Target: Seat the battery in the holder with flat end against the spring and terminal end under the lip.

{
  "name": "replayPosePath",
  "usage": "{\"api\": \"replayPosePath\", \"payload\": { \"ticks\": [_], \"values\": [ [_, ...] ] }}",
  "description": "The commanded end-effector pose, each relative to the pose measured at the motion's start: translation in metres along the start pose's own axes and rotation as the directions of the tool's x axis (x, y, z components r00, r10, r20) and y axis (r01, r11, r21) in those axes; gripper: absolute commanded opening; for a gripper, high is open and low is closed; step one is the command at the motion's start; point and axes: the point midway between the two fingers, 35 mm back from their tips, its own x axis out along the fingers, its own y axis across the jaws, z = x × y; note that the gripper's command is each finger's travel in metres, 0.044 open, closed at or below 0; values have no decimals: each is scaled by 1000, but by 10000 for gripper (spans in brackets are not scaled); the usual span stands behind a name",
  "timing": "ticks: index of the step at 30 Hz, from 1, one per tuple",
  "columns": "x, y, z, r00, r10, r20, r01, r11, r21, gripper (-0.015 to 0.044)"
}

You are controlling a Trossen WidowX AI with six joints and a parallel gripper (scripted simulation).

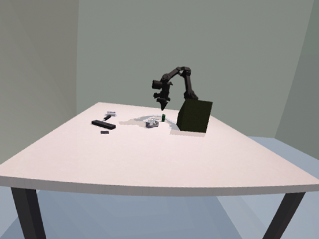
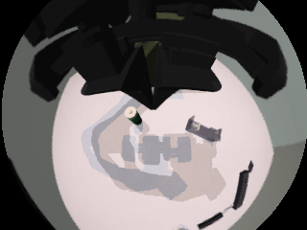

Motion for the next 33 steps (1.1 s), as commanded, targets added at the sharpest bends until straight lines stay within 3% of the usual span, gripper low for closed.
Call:
{"api": "replayPosePath", "payload": {
  "ticks": [1,7,33],
  "values": [
    [27,-2,-6,1000,-17,-20,17,1000,-17,0],
    [58,-6,-8,1000,-24,-13,24,1000,-14,0],
    [57,-44,-5,1000,-20,-15,19,1000,-14,0]
  ]
}}
